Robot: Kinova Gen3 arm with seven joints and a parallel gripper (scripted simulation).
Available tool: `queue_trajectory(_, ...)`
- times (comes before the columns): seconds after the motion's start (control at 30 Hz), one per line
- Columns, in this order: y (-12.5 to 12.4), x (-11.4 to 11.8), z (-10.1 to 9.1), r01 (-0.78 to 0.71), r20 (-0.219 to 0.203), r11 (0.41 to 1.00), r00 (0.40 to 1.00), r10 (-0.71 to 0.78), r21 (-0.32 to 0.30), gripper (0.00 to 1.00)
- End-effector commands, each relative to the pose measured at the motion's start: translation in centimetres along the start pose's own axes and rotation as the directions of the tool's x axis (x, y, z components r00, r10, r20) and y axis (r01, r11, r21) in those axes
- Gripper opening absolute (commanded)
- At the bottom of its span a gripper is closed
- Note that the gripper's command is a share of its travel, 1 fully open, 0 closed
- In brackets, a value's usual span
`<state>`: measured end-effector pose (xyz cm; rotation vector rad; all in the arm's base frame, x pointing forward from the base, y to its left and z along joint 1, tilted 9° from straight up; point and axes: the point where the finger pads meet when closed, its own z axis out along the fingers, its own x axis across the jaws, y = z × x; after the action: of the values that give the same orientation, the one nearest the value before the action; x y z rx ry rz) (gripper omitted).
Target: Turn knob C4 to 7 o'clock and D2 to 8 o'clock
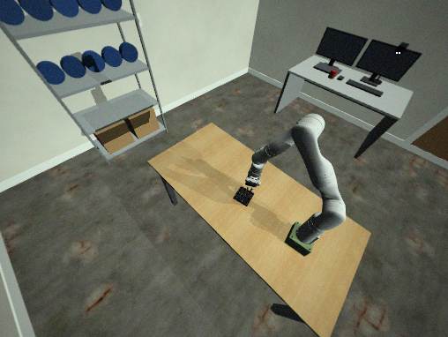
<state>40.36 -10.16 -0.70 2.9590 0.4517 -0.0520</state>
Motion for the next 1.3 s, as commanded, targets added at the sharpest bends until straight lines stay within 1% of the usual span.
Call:
queue_trajectory(0.0,0.02,0.06,-0.06,0.000,-0.002,1.000,1.000,0.000,-0.001,0.46)
queue_trajectory(0.17,0.02,0.06,-0.06,0.000,-0.002,1.000,1.000,0.000,-0.001,0.46)
queue_trajectory(0.2,0.02,0.06,-0.06,0.000,-0.002,1.000,1.000,0.000,-0.001,0.30)
queue_trajectory(1.27,0.02,0.06,-0.06,0.000,-0.002,1.000,1.000,0.000,-0.001,0.30)
